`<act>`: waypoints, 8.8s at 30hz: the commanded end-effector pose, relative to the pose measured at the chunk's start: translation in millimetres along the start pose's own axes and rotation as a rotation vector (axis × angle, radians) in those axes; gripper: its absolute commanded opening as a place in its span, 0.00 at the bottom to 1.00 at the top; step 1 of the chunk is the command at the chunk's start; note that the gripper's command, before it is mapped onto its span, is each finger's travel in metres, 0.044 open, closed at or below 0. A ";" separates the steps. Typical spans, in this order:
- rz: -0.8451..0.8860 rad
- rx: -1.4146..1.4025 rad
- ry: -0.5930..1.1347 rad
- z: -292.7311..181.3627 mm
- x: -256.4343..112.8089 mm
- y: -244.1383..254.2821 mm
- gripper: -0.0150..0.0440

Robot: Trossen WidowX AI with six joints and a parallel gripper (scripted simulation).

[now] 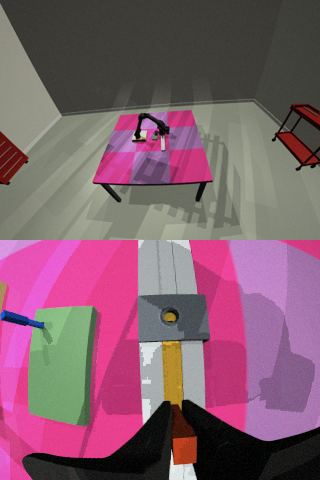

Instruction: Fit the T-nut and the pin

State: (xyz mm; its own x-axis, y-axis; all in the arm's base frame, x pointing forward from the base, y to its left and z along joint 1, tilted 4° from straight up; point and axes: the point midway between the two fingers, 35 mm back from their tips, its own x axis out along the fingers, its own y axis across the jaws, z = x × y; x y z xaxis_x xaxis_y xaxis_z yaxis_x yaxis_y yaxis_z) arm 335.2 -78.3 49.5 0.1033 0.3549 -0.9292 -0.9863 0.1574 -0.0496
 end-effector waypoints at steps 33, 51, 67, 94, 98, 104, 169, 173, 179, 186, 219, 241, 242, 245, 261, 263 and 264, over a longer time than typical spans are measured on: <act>-0.002 0.004 -0.005 6.0 1.4 0.0 0.00; 0.001 -0.001 0.000 5.0 1.6 0.3 0.36; 0.076 -0.342 0.304 41.2 -73.6 -2.6 0.90; -0.141 1.110 0.290 104.0 -55.1 119.6 1.00; -0.142 1.122 0.290 104.0 -55.0 121.3 1.00; -0.142 1.122 0.290 104.0 -55.0 121.3 1.00; -0.141 1.122 0.290 70.2 50.1 128.2 0.29; -0.141 1.122 0.290 70.2 50.1 128.2 0.14; -0.141 1.122 0.290 70.2 50.1 128.2 0.00; -0.141 1.122 0.290 72.2 44.2 127.7 0.00; -0.141 1.122 0.290 92.3 -20.1 130.2 0.00; -0.137 1.177 0.310 97.0 -33.2 77.5 0.00; -0.137 1.181 0.311 97.0 -33.4 74.2 0.00; -0.136 1.191 0.314 96.6 -33.8 64.4 0.00; -0.130 1.244 0.333 89.6 -30.5 13.0 0.00; -0.130 1.251 0.335 88.1 -29.5 6.8 0.00; -0.129 1.255 0.337 87.3 -29.0 3.7 0.00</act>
State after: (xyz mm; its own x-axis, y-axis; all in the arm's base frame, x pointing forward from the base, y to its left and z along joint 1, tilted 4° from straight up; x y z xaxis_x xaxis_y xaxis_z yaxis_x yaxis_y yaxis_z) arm 331.8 -3.8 110.4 -0.0234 0.0603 -0.9979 -0.1762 0.9823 0.0635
